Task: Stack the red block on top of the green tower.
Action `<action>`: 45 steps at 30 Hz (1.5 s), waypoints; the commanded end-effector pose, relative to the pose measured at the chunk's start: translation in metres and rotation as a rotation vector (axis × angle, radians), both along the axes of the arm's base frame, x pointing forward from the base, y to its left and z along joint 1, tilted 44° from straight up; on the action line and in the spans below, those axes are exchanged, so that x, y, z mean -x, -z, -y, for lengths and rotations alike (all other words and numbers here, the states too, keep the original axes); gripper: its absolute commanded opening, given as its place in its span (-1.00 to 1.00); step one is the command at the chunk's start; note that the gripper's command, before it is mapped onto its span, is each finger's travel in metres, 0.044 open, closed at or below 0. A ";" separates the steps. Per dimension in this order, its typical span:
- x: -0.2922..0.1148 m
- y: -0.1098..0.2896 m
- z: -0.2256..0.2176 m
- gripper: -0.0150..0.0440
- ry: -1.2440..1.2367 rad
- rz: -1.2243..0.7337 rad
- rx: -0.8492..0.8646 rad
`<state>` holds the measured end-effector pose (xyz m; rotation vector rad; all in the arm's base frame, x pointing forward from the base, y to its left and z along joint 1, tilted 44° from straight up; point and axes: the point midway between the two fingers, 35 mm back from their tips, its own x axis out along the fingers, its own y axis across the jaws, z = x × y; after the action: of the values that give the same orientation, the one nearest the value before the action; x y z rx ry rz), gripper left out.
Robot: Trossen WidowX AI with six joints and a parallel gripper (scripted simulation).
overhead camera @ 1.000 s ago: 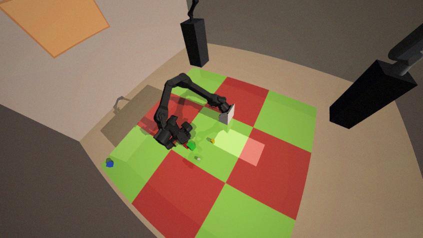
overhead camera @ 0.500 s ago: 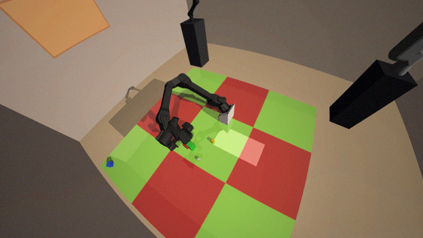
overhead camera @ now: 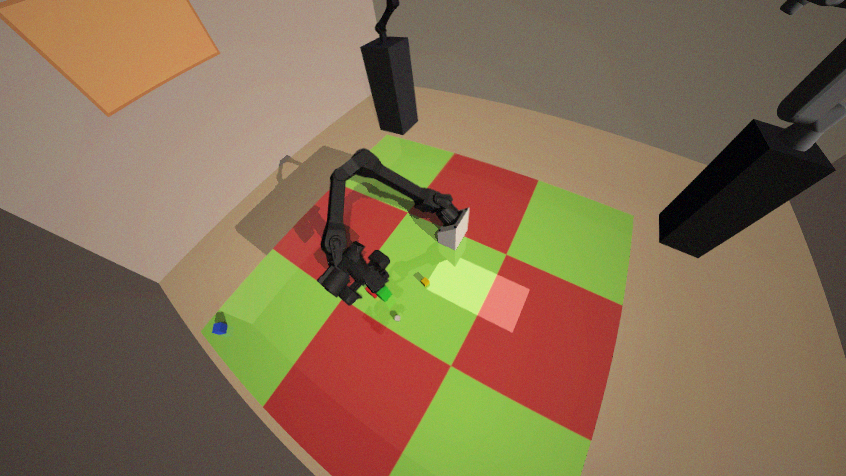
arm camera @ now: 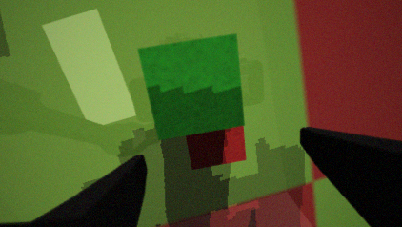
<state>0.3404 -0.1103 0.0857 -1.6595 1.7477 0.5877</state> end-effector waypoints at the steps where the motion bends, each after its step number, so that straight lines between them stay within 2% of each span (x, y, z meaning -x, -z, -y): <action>1: 0.001 0.006 0.006 1.00 0.002 -0.007 0.001; 21: 0.002 0.029 0.029 1.00 0.002 -0.007 0.003; 37: 0.002 0.029 0.029 1.00 0.002 -0.007 0.003; 45: 0.002 0.029 0.029 0.29 0.002 -0.007 0.003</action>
<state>0.3384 -0.1396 0.0570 -1.6598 1.7565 0.5863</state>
